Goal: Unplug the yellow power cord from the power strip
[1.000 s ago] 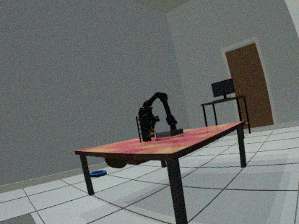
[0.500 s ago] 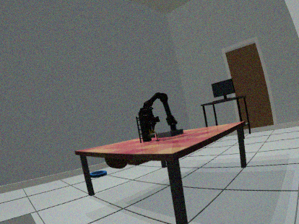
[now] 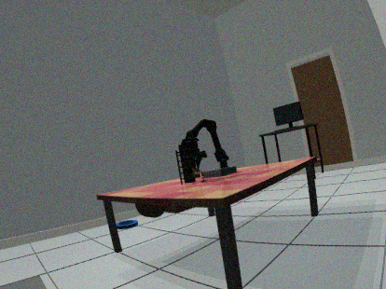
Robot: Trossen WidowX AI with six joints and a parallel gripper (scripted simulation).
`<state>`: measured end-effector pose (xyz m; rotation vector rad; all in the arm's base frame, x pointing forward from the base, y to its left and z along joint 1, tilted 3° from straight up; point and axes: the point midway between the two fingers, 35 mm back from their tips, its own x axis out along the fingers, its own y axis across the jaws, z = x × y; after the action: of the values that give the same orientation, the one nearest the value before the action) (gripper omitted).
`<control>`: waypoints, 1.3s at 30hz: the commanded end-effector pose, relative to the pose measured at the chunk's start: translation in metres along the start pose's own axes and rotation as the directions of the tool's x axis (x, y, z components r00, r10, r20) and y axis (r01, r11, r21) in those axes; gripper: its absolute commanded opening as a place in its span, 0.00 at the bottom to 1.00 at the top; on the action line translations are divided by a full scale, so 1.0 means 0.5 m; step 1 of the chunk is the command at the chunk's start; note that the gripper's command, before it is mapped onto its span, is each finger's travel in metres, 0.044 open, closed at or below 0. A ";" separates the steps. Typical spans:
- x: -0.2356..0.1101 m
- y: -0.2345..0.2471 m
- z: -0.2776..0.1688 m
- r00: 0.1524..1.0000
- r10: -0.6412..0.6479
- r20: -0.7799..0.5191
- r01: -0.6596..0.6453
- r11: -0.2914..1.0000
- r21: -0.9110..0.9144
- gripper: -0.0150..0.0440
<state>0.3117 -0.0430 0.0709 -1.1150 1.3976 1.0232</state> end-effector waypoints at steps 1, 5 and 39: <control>-0.011 0.006 0.072 0.997 0.000 0.081 0.003 0.999 -0.040 0.25; -0.014 0.008 0.085 0.997 0.000 0.082 0.004 0.999 -0.040 0.25; -0.044 0.017 0.193 0.996 -0.001 0.085 0.005 0.999 -0.042 1.00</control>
<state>0.3233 0.0548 0.0818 -1.1008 1.3090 1.0960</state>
